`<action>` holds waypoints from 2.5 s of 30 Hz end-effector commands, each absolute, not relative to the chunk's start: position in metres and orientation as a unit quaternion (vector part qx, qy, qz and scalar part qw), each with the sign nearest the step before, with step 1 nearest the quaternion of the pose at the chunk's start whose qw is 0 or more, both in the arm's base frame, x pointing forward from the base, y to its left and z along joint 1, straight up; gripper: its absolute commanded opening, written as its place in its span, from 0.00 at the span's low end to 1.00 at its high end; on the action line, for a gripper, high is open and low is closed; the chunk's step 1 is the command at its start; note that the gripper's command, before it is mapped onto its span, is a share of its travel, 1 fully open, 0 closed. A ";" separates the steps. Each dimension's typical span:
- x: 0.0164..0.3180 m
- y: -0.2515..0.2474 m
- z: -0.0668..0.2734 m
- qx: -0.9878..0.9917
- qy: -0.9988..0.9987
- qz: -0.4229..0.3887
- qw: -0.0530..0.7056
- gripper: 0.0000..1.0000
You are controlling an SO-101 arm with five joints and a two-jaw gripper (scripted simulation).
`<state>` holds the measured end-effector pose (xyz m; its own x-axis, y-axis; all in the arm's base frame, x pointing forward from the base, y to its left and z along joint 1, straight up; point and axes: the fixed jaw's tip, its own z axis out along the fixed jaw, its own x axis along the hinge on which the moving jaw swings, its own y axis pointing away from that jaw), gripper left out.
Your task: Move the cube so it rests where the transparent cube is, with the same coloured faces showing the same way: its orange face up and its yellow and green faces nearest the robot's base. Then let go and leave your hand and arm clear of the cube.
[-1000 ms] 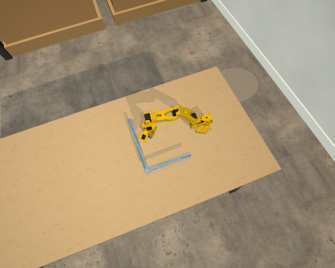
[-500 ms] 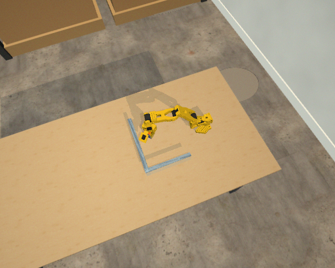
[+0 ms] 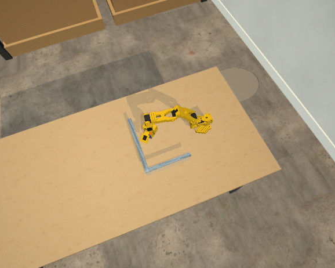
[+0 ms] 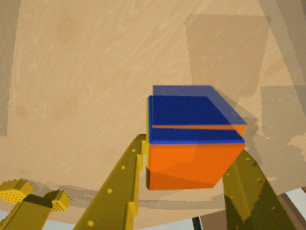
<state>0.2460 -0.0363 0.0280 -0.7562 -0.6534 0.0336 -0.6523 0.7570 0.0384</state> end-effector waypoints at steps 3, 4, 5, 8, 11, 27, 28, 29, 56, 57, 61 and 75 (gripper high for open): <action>0.255 -0.038 0.050 0.345 -0.938 0.012 -0.021 0.22; 0.254 -0.038 0.049 0.345 -0.938 0.011 -0.019 0.22; 0.253 -0.038 0.048 0.345 -0.938 0.009 -0.016 0.22; 0.251 -0.038 0.045 0.346 -0.938 0.005 -0.008 0.22; 0.251 -0.038 0.044 0.346 -0.938 0.005 -0.008 0.22; 0.251 -0.038 0.044 0.346 -0.938 0.005 -0.008 0.24; 0.251 -0.038 0.044 0.346 -0.938 0.005 -0.008 0.24; 0.251 -0.038 0.044 0.346 -0.938 0.005 -0.008 0.24; 0.251 -0.038 0.044 0.346 -0.938 0.005 -0.008 0.34; 0.251 -0.038 0.044 0.346 -0.938 0.005 -0.008 0.34; 0.251 -0.038 0.044 0.346 -0.938 0.005 -0.008 0.35; 0.251 -0.038 0.047 0.346 -0.938 0.007 -0.012 0.35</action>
